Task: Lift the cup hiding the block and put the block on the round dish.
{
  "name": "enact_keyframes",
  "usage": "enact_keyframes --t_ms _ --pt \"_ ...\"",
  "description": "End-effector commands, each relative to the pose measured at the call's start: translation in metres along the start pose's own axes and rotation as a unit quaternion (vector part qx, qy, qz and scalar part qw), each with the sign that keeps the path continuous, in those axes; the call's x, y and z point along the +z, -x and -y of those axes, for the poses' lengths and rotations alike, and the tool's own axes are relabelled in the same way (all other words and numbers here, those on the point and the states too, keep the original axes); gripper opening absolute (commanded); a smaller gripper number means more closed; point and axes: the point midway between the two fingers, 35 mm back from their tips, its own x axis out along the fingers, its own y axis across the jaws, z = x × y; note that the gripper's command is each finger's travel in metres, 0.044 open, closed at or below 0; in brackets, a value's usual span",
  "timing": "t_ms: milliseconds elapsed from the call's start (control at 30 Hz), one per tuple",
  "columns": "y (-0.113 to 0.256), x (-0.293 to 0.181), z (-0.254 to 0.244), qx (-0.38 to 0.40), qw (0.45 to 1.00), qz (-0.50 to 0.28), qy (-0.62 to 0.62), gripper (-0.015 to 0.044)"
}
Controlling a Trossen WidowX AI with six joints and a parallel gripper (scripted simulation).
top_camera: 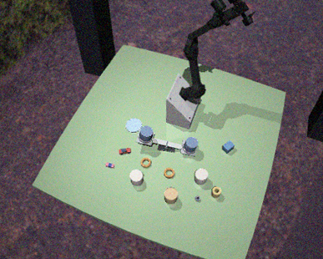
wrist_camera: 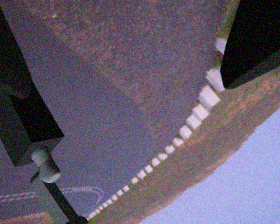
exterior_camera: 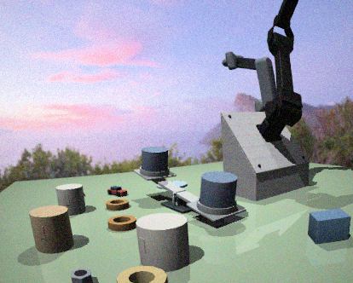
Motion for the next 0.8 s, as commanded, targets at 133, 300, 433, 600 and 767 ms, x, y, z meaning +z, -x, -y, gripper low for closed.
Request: enact_keyframes --t_ms 133,300,433,600,767 --pt "-0.035 0.007 0.101 -0.107 0.994 0.006 0.015 0.044" --pt "-0.044 0.006 0.172 -0.184 0.983 -0.001 0.027 0.044" --pt "-0.043 0.008 0.202 -0.22 0.975 0.004 0.028 0.044" --pt "-0.036 0.017 0.24 -0.271 0.962 0.033 0.018 0.044" --pt "-0.028 0.018 0.282 -0.322 0.945 0.03 0.047 0.044"
